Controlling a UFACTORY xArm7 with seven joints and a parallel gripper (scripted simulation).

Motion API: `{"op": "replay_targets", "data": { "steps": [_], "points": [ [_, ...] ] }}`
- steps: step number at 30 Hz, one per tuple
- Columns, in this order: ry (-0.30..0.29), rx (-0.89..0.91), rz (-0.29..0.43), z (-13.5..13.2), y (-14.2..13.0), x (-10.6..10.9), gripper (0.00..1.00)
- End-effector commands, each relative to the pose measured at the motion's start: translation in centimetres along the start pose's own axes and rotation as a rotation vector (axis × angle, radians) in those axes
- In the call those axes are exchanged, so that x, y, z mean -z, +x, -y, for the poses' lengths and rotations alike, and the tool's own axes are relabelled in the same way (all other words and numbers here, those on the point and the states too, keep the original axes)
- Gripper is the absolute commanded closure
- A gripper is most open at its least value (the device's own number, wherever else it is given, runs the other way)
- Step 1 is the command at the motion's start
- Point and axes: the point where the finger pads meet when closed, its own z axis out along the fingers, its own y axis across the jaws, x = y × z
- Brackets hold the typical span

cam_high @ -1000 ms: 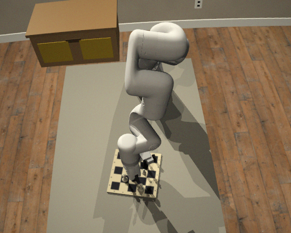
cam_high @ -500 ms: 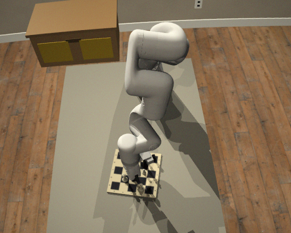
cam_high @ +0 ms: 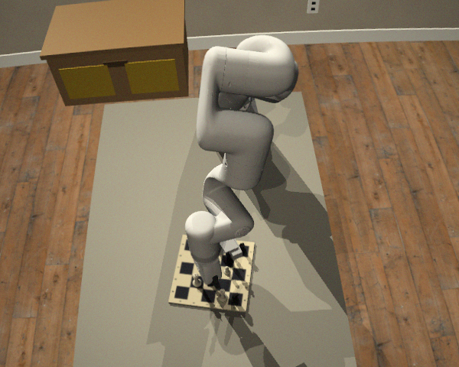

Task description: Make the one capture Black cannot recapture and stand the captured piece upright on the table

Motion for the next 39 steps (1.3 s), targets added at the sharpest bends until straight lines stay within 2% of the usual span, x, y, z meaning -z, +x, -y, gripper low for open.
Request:
{"op": "replay_targets", "data": {
  "steps": [1, 39],
  "points": [
    [-0.002, 0.0, 0.003, -0.11, -0.11, 0.1, 0.65],
    [-0.002, 0.0, 0.003, -0.11, -0.12, -0.3, 0.65]
  ]
}}
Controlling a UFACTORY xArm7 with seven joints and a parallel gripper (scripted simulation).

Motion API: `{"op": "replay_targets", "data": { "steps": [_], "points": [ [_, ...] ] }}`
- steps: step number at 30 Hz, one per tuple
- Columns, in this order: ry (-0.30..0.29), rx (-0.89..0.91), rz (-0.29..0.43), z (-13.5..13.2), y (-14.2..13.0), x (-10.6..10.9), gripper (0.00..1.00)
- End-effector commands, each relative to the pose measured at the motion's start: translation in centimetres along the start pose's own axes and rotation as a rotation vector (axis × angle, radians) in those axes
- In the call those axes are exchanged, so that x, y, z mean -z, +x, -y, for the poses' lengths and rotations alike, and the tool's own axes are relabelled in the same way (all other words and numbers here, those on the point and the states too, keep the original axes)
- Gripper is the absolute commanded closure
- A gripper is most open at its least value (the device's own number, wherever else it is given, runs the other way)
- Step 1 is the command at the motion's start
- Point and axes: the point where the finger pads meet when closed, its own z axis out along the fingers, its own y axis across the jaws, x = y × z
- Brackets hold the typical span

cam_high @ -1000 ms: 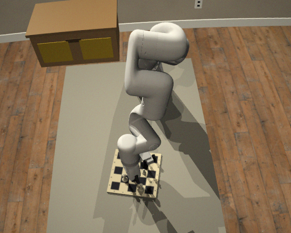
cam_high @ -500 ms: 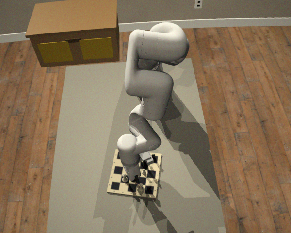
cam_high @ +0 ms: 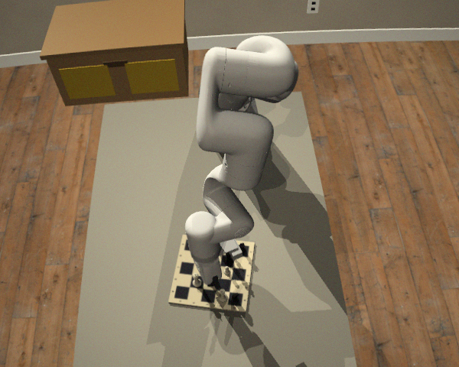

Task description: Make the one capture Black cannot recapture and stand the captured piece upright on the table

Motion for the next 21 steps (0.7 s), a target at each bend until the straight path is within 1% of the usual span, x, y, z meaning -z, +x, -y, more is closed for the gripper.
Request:
{"op": "replay_targets", "data": {
  "steps": [1, 15, 21],
  "points": [
    [-0.002, 0.0, 0.002, -0.1, -0.1, -0.3, 0.65],
    [-0.002, 0.0, 0.002, -0.1, -0.1, -2.5, 0.65],
    [-0.002, 0.0, 0.002, -0.1, -0.1, -3.0, 0.65]
  ]
}}
